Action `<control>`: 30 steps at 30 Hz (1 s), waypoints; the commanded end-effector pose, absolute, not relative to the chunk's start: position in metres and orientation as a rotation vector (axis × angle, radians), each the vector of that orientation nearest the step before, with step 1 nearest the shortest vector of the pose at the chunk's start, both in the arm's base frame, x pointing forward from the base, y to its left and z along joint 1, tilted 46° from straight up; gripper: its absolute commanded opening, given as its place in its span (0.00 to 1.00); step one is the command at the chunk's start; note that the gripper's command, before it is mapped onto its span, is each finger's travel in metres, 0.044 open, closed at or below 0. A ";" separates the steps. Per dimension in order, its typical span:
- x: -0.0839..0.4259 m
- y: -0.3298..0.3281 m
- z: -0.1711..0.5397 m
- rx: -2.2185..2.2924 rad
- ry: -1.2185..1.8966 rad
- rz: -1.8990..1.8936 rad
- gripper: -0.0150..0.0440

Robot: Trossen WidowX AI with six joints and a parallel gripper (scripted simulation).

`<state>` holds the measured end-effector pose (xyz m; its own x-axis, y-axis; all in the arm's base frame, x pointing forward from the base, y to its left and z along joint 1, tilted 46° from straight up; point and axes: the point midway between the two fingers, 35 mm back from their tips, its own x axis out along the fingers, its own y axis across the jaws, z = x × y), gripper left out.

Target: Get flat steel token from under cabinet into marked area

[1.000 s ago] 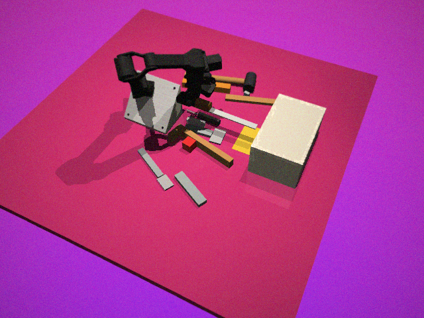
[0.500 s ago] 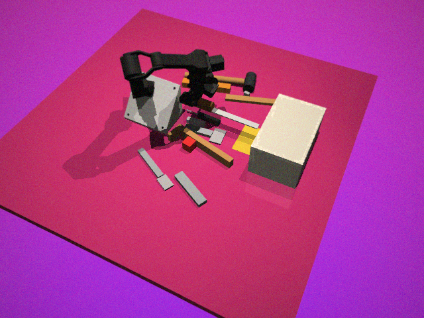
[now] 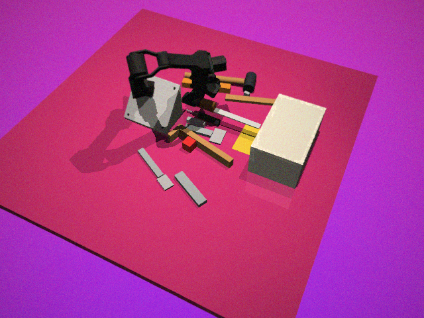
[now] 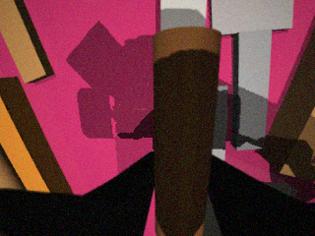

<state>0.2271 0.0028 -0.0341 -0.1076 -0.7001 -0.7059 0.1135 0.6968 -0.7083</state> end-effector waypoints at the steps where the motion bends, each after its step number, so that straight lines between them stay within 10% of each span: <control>1: 0.228 0.004 -0.040 -0.510 1.531 -0.730 0.25; 30: 0.231 0.006 -0.078 -0.510 1.530 -0.730 0.25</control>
<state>0.2274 0.0030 -0.0738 -0.1124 -0.7022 -0.7031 0.1086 0.6946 -0.7111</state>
